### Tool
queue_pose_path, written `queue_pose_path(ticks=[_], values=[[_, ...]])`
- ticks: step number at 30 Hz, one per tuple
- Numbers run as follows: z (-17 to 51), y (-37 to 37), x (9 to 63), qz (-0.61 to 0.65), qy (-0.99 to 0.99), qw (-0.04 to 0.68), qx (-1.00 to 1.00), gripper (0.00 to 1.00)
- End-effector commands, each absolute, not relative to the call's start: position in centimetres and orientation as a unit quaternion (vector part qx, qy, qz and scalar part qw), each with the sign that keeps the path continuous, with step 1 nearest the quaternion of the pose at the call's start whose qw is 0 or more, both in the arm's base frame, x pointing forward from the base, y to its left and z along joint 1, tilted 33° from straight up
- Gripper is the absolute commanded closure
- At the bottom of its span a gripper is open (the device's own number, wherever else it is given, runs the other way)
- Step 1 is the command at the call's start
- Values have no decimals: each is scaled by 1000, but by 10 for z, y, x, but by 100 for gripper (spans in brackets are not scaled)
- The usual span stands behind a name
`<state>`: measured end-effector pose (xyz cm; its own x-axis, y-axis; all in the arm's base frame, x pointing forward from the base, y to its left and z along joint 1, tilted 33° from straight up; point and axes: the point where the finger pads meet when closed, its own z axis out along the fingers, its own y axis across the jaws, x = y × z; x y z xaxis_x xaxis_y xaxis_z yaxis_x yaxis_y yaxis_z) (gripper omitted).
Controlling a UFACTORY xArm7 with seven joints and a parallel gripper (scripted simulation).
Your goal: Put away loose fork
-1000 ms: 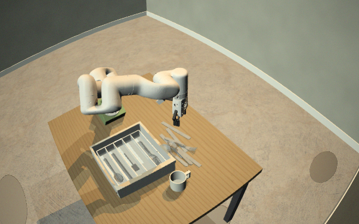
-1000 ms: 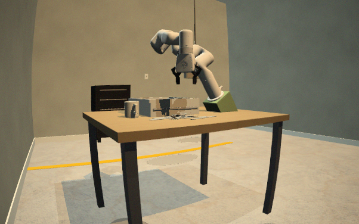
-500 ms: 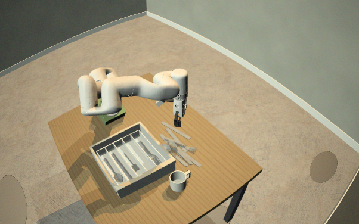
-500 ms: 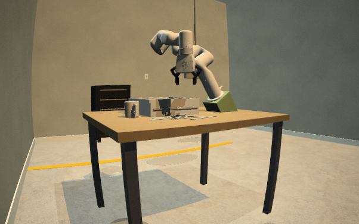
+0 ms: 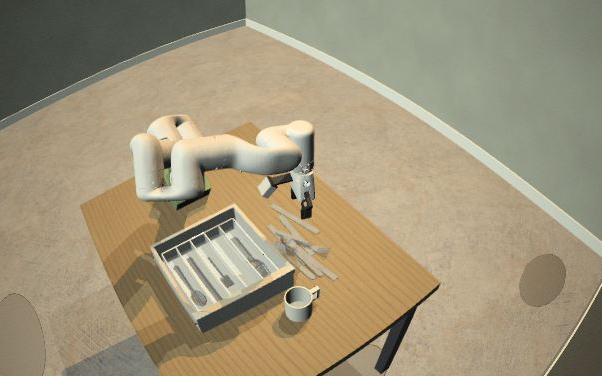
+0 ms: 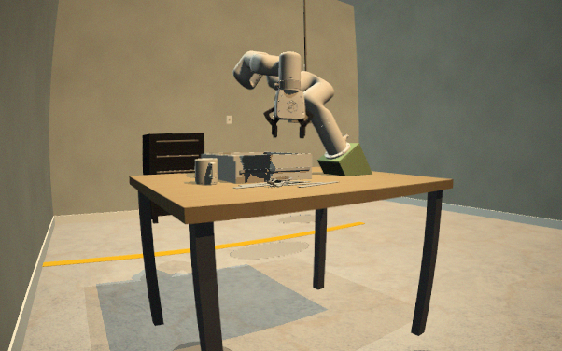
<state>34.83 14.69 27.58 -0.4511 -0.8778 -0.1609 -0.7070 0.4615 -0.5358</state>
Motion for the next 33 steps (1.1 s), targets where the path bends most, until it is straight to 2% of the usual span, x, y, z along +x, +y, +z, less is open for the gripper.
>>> queue_pose_path(ticks=[1,20,21,33], values=[[269,143,356,-223,753,184,-591,0],[237,136,376,-288,438,74,-848,0],[235,136,377,-293,372,52,-879,0],[220,135,383,-295,94,-36,-950,0]])
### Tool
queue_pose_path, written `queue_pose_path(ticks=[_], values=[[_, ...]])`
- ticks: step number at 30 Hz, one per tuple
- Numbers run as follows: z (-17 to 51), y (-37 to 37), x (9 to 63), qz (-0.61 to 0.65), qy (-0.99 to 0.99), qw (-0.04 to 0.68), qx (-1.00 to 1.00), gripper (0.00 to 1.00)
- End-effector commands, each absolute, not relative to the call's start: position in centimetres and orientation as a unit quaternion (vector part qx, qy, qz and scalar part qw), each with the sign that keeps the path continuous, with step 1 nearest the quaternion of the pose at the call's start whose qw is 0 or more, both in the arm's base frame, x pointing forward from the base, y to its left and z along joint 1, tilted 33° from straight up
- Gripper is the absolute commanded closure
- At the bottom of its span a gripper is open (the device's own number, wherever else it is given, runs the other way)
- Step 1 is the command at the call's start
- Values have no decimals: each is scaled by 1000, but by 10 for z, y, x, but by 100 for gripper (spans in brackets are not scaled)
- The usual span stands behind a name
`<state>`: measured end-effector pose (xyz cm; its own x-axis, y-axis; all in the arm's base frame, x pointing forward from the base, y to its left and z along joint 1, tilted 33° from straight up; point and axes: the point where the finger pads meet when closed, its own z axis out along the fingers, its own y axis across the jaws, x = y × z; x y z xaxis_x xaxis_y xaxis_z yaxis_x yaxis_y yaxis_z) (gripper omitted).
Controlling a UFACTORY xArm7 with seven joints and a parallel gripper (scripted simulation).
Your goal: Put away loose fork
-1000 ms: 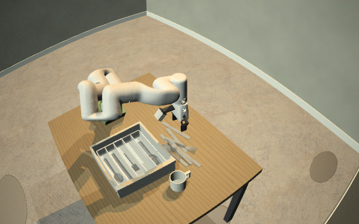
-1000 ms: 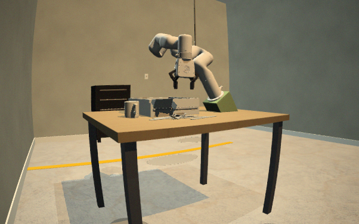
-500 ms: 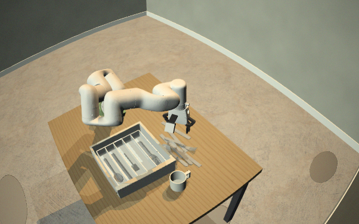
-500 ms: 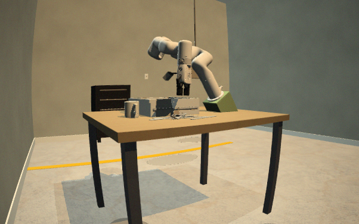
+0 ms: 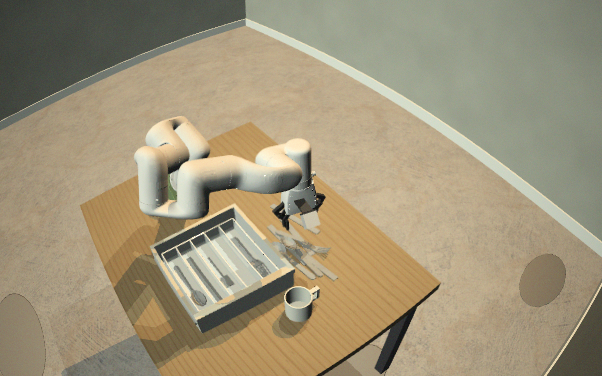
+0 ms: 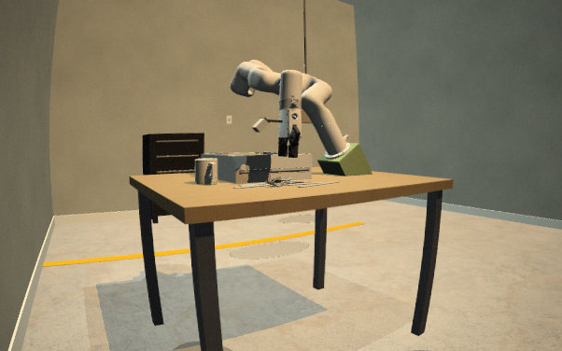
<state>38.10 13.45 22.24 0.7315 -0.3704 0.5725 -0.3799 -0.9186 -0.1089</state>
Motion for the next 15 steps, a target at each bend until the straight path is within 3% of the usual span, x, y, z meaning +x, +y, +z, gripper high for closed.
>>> queue_pose_path(ticks=[1,10,11,15], values=[[220,135,383,293,-69,43,953,0],[219,135,383,270,96,87,954,0],[219,135,383,270,96,87,954,70],[219,135,383,270,96,87,954,70]])
